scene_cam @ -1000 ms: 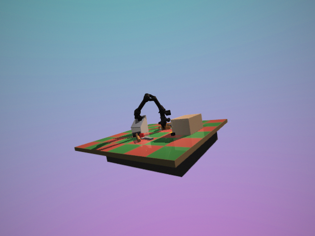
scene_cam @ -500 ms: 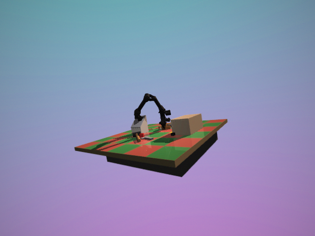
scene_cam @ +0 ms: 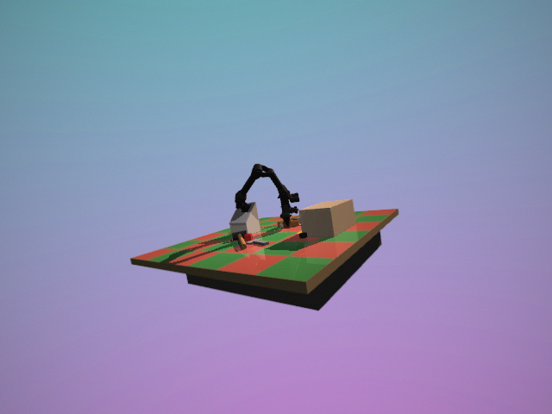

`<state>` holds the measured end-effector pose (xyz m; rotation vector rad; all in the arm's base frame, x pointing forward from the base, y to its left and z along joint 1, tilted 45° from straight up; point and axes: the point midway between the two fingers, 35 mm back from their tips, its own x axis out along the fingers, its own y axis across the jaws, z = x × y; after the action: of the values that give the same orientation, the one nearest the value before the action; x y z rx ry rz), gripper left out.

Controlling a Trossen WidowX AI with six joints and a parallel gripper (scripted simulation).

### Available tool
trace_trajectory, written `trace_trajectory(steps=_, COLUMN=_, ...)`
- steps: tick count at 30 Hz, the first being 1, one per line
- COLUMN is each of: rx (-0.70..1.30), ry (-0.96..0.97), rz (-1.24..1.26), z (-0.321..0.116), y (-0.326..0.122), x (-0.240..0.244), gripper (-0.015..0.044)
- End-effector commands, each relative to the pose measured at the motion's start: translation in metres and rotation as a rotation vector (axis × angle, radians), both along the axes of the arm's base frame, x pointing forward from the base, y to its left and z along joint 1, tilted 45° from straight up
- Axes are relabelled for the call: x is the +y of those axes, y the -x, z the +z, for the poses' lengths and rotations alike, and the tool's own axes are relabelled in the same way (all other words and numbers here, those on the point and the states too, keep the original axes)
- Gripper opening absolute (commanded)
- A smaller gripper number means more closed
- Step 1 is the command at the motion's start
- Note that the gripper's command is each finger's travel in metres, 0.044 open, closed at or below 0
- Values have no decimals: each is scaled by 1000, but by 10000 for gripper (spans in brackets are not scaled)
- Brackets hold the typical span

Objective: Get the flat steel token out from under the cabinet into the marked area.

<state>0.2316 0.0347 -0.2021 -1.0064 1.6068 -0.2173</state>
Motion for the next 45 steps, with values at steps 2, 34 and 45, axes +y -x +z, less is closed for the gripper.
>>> trace_trajectory(steps=2, rx=17, ry=-3, rz=26, z=2, y=-2, x=1, gripper=0)
trace_trajectory(steps=34, rx=34, ry=1, rz=43, z=29, y=-15, x=-28, gripper=0)
trace_trajectory(steps=45, rx=35, ry=2, rz=44, z=38, y=-18, x=-37, gripper=0)
